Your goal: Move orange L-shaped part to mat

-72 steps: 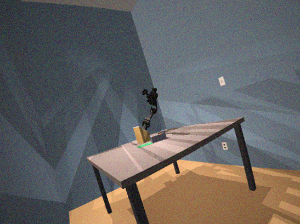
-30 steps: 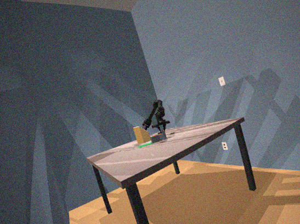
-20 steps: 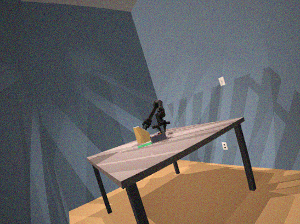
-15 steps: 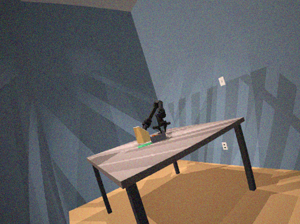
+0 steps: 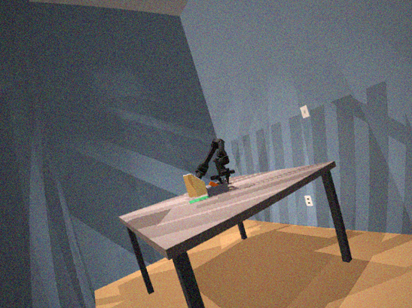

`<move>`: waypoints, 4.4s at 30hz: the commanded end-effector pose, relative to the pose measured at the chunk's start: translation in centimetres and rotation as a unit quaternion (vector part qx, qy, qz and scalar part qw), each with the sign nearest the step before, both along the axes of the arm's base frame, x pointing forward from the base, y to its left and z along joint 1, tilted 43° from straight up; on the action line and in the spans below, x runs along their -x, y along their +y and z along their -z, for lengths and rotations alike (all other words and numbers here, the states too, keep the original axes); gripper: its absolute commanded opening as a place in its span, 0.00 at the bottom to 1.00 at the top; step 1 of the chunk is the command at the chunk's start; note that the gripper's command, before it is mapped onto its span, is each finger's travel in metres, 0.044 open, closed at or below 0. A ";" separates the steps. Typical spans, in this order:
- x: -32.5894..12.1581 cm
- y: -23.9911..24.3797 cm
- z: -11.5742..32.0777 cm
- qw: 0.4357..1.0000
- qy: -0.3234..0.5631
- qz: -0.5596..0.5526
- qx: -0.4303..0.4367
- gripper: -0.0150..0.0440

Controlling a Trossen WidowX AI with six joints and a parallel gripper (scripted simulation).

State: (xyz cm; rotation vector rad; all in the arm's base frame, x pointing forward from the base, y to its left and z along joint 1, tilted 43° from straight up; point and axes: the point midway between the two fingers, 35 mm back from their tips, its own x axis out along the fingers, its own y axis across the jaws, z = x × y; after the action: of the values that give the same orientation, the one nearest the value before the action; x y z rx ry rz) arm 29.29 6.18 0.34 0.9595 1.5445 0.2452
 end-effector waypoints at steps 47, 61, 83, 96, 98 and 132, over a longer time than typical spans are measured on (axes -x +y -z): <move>1.1 -7.6 -7.5 1.000 0.012 0.002 0.005 0.56; 0.9 -7.5 -7.1 1.000 0.012 0.009 0.003 0.56; 0.9 -7.5 -7.1 1.000 0.012 0.009 0.003 0.56; 0.9 -7.5 -7.1 1.000 0.012 0.009 0.003 0.56; 0.9 -7.5 -7.1 1.000 0.012 0.009 0.003 0.56; 0.6 -2.7 -2.3 1.000 0.011 0.002 0.003 0.56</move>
State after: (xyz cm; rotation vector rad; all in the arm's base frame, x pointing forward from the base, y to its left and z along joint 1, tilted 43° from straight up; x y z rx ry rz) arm 29.18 1.29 4.79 0.9537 1.5346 0.2213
